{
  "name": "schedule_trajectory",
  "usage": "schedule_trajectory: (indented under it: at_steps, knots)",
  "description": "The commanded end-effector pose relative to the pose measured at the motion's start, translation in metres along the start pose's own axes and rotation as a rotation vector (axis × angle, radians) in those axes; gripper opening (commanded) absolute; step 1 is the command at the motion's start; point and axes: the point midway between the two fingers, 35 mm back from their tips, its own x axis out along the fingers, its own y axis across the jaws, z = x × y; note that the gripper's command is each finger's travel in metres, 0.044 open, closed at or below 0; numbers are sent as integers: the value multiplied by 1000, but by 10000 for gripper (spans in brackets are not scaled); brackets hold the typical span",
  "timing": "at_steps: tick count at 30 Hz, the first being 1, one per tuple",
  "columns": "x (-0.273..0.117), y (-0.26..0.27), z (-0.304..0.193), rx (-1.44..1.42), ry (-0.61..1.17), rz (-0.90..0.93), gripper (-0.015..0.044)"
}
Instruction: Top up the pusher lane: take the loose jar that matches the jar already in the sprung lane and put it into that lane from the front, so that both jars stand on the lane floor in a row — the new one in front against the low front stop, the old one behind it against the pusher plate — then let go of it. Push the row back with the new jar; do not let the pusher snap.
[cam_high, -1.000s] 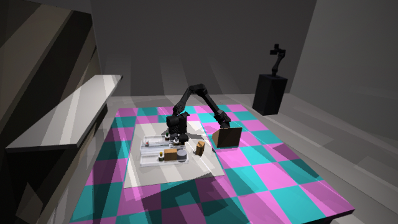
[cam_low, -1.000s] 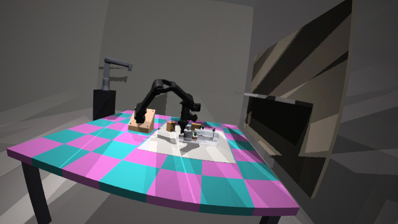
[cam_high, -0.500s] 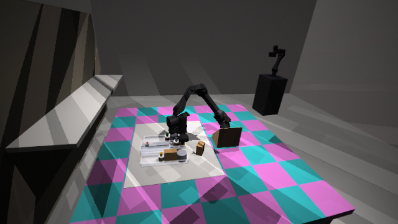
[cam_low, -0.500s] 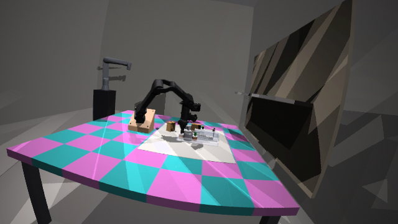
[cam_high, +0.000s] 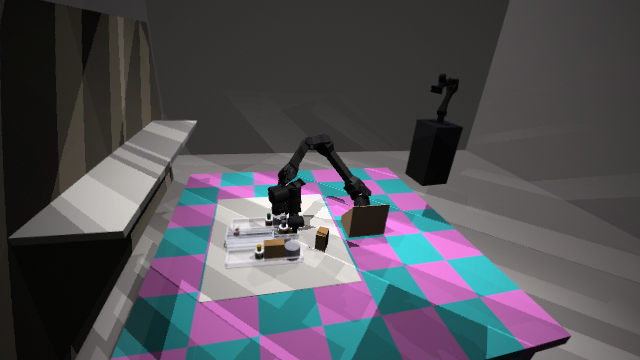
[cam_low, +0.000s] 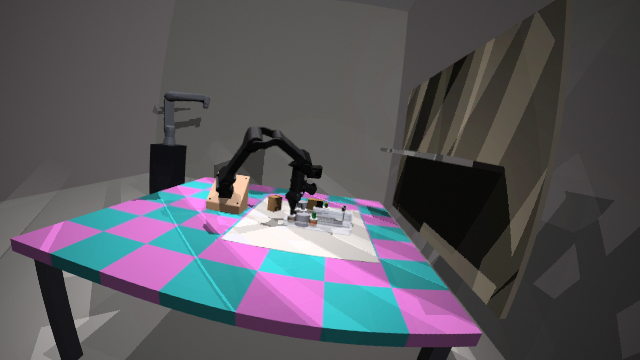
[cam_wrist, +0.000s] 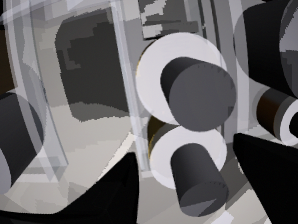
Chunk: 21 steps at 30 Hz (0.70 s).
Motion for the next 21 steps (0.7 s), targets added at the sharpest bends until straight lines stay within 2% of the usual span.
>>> schedule_trajectory:
  at_steps: [1, 9, 21]
  knots:
    - [-15, 1, 3, 8, -9, 7, 282]
    - [-16, 2, -1, 8, -9, 7, 282]
    - [-18, 4, -41, 6, -7, 9, 282]
